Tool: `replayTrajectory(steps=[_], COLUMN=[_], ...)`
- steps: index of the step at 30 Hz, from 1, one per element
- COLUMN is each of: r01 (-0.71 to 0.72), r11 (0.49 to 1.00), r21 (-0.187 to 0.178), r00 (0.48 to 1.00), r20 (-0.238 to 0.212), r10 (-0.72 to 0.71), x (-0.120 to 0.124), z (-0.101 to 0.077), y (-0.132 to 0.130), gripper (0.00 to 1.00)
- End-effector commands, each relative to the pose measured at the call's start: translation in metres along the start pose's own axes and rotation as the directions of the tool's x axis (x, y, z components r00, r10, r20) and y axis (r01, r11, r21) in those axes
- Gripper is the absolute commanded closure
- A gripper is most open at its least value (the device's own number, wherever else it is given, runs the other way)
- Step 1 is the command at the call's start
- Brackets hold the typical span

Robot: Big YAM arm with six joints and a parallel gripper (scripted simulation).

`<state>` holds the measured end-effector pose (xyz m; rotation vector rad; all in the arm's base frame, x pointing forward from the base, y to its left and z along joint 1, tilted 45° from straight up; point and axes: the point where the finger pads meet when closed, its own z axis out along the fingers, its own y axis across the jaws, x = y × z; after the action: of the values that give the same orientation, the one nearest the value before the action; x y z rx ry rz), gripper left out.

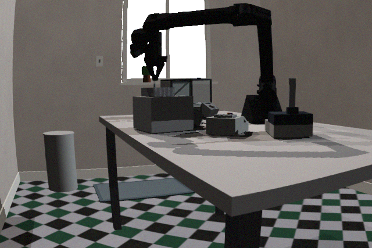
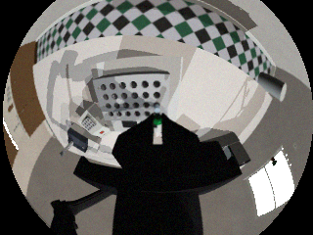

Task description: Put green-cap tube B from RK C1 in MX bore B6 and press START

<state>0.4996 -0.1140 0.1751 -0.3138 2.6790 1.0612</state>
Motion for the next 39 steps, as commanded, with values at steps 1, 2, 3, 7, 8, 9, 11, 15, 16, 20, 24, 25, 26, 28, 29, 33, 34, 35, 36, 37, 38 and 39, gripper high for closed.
replayTrajectory(steps=[1, 2, 3, 7, 8, 9, 11, 15, 16, 20, 24, 25, 26, 28, 29, 33, 34, 35, 36, 37, 38, 39], r01=[0.027, 0.014, 0.001, 0.006, 0.006, 0.004, 0.006, 0.012, 0.009, 0.012, 0.016, 0.017, 0.017, 0.018, 0.018, 0.019, 0.02, 0.018, 0.018, 0.017, 0.017, 0.018], r11=[0.999, 1.0, 1.0, 1.0, 1.0, 1.0, 1.0, 1.0, 1.0, 1.0, 1.0, 1.0, 1.0, 1.0, 1.0, 1.0, 1.0, 1.0, 1.0, 1.0, 1.0, 1.0], r21=[0.02, 0.009, -0.002, 0.002, 0.002, 0.001, 0.002, 0.008, 0.006, 0.008, 0.01, 0.011, 0.011, 0.012, 0.012, 0.012, 0.012, 0.01, 0.011, 0.01, 0.01, 0.01], r00=[1.0, 1.0, 1.0, 1.0, 1.0, 1.0, 1.0, 1.0, 1.0, 1.0, 1.0, 1.0, 1.0, 1.0, 1.0, 1.0, 1.0, 1.0, 1.0, 1.0, 1.0, 1.0], r20=[0.015, 0.003, -0.009, -0.007, -0.007, -0.008, -0.006, -0.003, -0.005, -0.003, 0.0, 0.001, 0.001, 0.003, 0.003, 0.004, 0.004, 0.003, 0.003, 0.002, 0.002, 0.003], r10=[-0.027, -0.014, -0.001, -0.006, -0.005, -0.004, -0.006, -0.012, -0.009, -0.012, -0.016, -0.017, -0.017, -0.018, -0.018, -0.019, -0.02, -0.018, -0.018, -0.017, -0.017, -0.018], x=[-0.014, -0.009, -0.002, -0.007, -0.006, -0.005, -0.006, -0.008, -0.006, -0.007, -0.008, -0.008, -0.008, -0.009, -0.009, -0.009, -0.009, -0.009, -0.009, -0.009, -0.009, -0.009], z=[-0.015, -0.007, 0.001, 0.006, 0.006, 0.008, 0.008, 0.007, 0.009, 0.009, 0.009, 0.009, 0.01, 0.01, 0.01, 0.011, 0.012, 0.013, 0.013, 0.014, 0.015, 0.015], y=[-0.004, -0.003, -0.002, 0.001, 0.002, 0.002, 0.003, 0.003, 0.004, 0.006, 0.008, 0.009, 0.009, 0.01, 0.01, 0.011, 0.011, 0.01, 0.01, 0.01, 0.011, 0.011], gripper=[0.91, 0.91, 0.91, 0.91, 0.91, 0.91, 0.91, 0.91, 0.91, 0.91, 0.91, 0.91, 0.91, 0.91, 0.91, 0.91, 0.91, 0.91, 0.91, 0.91, 0.91, 0.91])
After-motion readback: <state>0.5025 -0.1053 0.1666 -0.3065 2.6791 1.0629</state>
